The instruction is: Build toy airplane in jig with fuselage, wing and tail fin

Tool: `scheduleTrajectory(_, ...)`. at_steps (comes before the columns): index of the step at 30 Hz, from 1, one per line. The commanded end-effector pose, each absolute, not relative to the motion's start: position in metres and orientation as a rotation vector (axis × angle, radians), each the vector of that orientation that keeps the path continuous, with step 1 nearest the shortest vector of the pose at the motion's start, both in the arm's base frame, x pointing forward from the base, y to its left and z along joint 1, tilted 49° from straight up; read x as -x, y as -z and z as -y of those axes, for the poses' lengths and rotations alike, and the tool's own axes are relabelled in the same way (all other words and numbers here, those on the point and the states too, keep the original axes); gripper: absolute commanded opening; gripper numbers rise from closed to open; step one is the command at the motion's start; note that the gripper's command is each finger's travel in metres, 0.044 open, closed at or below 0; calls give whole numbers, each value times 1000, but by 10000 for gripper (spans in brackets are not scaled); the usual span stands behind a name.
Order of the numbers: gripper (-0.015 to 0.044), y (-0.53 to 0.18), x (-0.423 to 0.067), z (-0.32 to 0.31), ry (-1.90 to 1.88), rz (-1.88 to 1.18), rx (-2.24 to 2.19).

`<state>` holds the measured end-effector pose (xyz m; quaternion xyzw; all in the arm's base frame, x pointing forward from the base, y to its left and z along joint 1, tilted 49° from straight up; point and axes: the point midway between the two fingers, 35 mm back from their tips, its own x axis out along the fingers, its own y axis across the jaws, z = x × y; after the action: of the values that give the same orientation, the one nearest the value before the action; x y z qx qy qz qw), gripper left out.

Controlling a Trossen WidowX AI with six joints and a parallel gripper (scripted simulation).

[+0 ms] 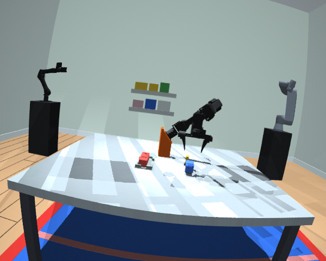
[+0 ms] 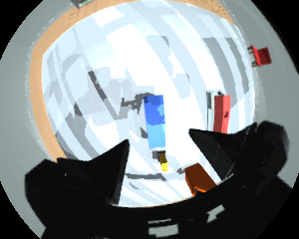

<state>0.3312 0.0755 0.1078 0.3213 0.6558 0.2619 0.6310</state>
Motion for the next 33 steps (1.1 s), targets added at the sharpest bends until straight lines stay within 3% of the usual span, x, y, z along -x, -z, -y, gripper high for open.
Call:
scheduleTrajectory(1, 440, -104, -328, -75, -585, -1521, -764)
scheduleTrajectory(33, 440, -55, -328, -133, -588, -1520, -765)
